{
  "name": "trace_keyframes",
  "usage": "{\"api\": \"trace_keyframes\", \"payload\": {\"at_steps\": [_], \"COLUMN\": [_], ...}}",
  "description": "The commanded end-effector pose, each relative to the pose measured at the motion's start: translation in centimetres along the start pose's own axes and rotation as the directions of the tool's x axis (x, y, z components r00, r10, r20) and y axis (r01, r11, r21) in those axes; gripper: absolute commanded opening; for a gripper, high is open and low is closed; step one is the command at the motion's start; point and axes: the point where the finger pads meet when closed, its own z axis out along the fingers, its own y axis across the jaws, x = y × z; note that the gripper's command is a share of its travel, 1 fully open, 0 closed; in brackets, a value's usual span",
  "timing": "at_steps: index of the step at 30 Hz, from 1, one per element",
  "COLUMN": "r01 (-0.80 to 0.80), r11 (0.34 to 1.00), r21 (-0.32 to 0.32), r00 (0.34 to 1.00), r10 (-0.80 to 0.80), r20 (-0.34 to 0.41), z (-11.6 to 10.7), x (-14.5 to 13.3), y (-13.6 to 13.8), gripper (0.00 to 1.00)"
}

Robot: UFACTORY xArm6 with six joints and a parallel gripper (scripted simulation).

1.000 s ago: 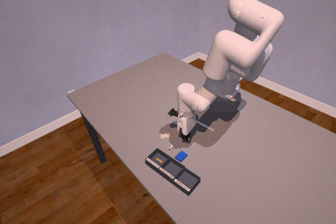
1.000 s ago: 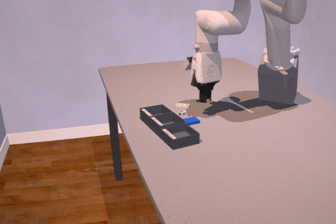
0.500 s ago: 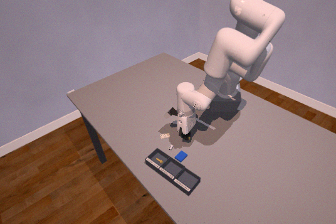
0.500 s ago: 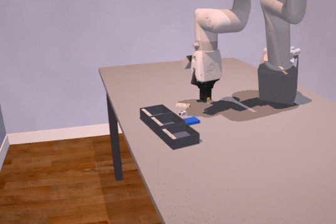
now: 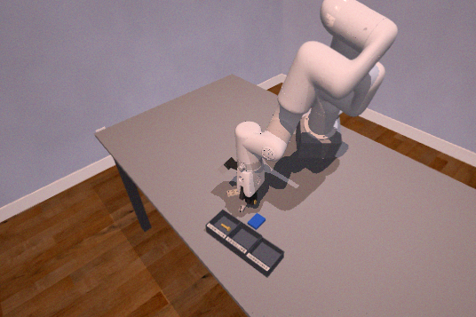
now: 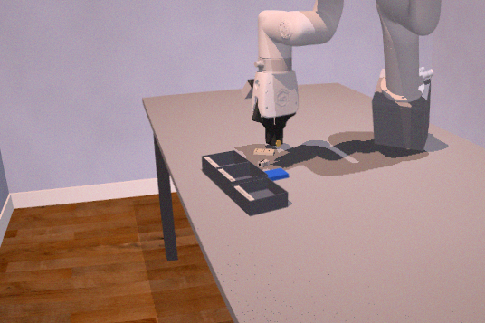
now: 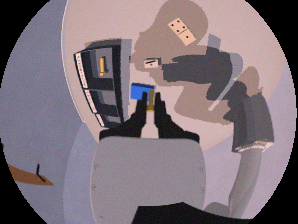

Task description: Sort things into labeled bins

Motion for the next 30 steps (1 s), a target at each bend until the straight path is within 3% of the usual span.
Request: {"api": "trace_keyframes", "payload": {"at_steps": [1, 7, 19, 30], "r01": [-0.001, -0.1, -0.122, -0.122], "r11": [1.0, 0.995, 0.993, 0.993], "r21": [-0.005, -0.005, -0.005, -0.005], "r00": [1.0, 0.995, 0.993, 0.993], "r10": [0.001, 0.1, 0.122, 0.122], "r20": [0.002, 0.001, 0.001, 0.001], "z": [0.2, 0.2, 0.2, 0.2], "x": [1.0, 1.5, 4.2, 4.2], "y": [-2.6, -3.7, -10.3, -10.4], "gripper": [0.0, 0.0, 0.0, 0.0]}}
